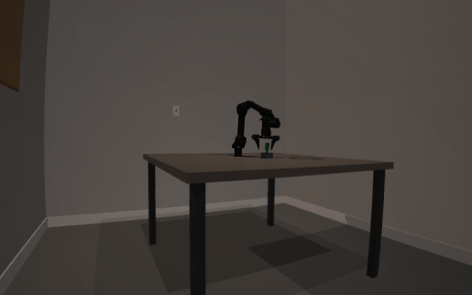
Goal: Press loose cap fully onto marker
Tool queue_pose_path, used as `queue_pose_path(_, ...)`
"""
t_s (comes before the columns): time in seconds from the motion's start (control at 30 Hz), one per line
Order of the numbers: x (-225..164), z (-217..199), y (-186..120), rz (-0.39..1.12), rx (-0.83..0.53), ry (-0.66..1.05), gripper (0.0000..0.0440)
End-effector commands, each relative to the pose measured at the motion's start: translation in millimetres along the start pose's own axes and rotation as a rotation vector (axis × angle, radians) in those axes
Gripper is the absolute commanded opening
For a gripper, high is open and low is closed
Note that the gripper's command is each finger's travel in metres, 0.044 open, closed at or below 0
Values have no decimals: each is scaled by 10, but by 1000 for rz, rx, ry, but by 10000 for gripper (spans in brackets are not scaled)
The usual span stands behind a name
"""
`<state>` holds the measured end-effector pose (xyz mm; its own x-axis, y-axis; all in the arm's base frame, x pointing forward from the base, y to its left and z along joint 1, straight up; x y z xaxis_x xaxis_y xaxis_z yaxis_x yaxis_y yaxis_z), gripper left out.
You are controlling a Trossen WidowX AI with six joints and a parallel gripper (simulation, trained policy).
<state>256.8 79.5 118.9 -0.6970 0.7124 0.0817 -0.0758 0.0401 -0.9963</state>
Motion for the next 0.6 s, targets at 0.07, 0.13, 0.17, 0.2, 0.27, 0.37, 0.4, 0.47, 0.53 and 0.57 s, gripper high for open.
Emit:
queue_pose_path(0.07,11,-44,-150,21,-66,-14,440)
queue_pose_path(0.13,14,-59,-224,29,-88,-18,440)
queue_pose_path(0.17,16,-67,-270,33,-99,-20,440)
queue_pose_path(0.2,18,-75,-320,37,-111,-23,440)
queue_pose_path(0.27,21,-85,-401,44,-128,-29,440)
queue_pose_path(0.37,28,-90,-492,50,-151,-42,440)
queue_pose_path(0.4,31,-89,-517,52,-157,-45,440)
queue_pose_path(0.47,39,-85,-565,54,-170,-50,440)
queue_pose_path(0.53,49,-77,-612,56,-181,-52,440)
queue_pose_path(0.57,54,-73,-634,57,-187,-53,440)
Point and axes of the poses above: the point midway between the two fingers, 35 mm back from their tips, its own y axis out along the fingers, its own z axis across the jaws, x = y × z, the point moved 2 cm from there along -y, back along the fingers, and after that the axes turned 3 degrees about -y, right-handed, at the moved point
